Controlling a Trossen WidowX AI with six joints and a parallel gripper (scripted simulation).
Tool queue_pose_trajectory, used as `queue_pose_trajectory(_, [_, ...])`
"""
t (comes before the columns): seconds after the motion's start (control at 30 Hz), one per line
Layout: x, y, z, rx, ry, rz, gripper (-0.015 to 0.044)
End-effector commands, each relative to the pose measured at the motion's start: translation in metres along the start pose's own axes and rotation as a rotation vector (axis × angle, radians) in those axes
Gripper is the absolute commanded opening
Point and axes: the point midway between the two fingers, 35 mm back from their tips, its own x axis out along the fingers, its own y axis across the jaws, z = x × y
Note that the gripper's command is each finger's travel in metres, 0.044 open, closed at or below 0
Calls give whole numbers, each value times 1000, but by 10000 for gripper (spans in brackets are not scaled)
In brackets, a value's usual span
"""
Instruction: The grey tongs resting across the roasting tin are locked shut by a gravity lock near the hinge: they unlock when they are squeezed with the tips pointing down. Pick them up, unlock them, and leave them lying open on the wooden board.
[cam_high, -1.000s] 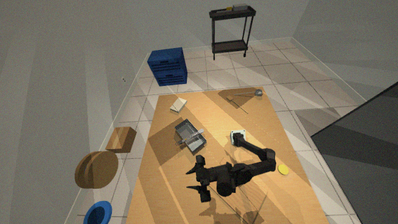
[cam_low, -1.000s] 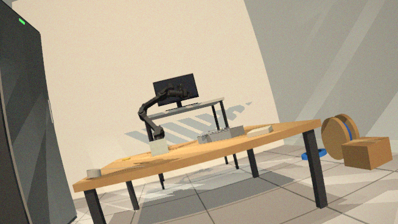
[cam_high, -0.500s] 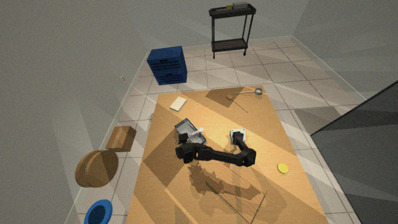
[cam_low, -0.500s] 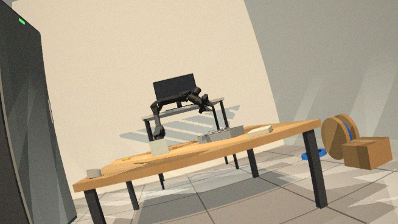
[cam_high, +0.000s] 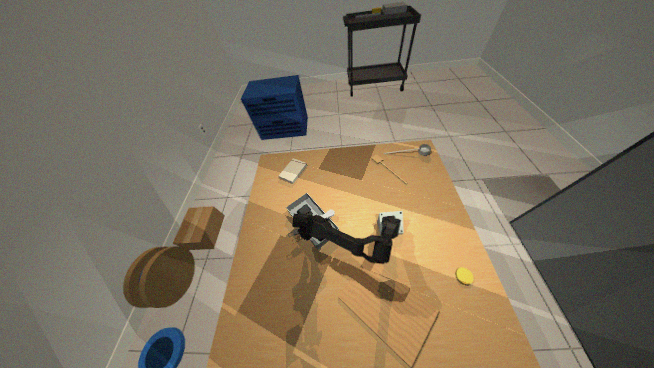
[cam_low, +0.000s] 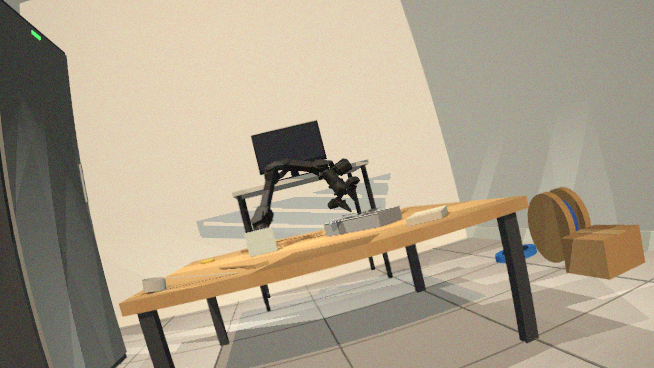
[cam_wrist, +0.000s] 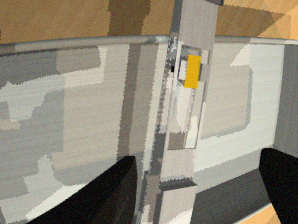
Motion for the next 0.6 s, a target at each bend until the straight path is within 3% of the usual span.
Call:
queue_pose_trajectory(0.0, [-4, 0, 2, -24, -6, -8, 260])
queue_pose_trajectory(0.57, [6, 4, 6, -24, -7, -8, 260])
